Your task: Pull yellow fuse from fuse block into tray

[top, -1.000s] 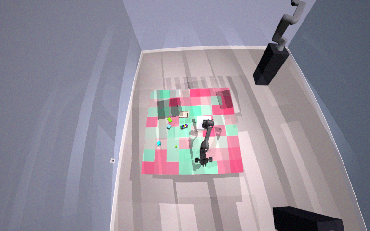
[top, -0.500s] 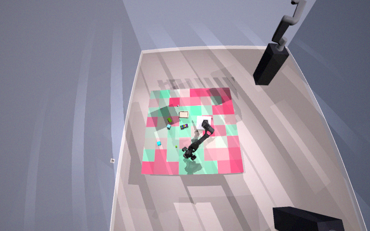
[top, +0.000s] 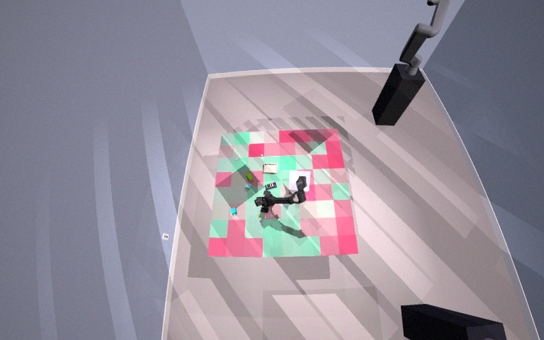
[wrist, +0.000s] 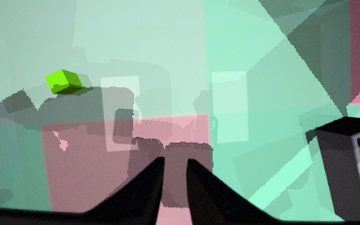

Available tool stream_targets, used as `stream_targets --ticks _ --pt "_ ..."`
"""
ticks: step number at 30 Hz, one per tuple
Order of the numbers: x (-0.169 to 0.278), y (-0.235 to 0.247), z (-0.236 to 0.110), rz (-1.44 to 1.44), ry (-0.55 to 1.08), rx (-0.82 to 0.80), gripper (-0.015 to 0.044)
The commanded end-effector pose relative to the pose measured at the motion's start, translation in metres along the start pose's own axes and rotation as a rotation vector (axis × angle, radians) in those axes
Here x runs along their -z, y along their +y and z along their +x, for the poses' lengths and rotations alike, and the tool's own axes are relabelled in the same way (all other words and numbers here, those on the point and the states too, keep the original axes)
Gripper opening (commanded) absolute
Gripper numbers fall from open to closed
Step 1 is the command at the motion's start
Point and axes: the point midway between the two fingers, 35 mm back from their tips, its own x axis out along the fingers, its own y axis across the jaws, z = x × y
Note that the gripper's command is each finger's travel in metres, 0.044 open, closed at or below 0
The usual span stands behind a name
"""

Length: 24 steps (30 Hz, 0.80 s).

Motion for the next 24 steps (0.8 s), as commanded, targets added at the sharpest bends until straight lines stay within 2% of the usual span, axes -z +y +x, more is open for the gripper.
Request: stream_targets --ticks 1,8,11,24 --pt "-0.006 -0.061 0.005 0.288 0.051 0.059 0.0066" --pt "0.008 -0.172 0.000 0.924 0.143 0.117 0.0066" --pt "0.014 -0.197 -0.003 1.129 0.174 0.114 0.0066" --pt "0.015 -0.199 0.000 1.144 0.177 0.114 0.0066"
